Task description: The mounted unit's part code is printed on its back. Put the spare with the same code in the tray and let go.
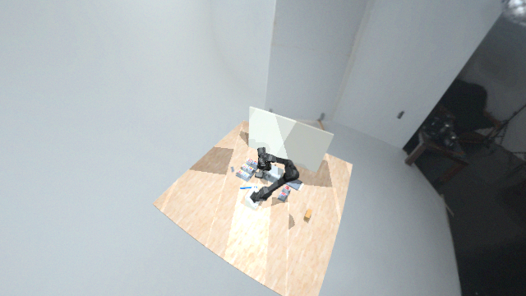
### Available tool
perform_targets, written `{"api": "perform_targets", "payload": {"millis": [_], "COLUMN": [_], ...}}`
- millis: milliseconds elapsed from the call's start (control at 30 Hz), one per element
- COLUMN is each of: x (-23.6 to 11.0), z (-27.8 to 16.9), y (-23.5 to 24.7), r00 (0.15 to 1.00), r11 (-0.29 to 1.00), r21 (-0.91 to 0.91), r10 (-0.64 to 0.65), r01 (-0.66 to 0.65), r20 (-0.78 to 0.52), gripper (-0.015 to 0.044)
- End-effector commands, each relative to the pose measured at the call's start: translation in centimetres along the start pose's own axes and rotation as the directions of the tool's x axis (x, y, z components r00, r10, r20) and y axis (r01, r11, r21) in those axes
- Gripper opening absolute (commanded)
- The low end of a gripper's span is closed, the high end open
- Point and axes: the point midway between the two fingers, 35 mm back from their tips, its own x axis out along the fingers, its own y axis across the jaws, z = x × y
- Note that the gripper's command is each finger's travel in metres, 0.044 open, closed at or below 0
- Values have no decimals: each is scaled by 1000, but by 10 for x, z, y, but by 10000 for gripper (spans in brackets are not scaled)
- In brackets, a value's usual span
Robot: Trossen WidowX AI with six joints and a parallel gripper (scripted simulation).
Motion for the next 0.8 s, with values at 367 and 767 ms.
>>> {"api": "perform_targets", "payload": {"millis": [367,767], "x": [-22,-65], "z": [-21,14], "y": [13,82], "r00": [992,995], "r11": [989,877], "r21": [-93,-470], "r10": [113,99], "r01": [-117,-96], "r20": [-48,-19], "gripper": [440,440]}}
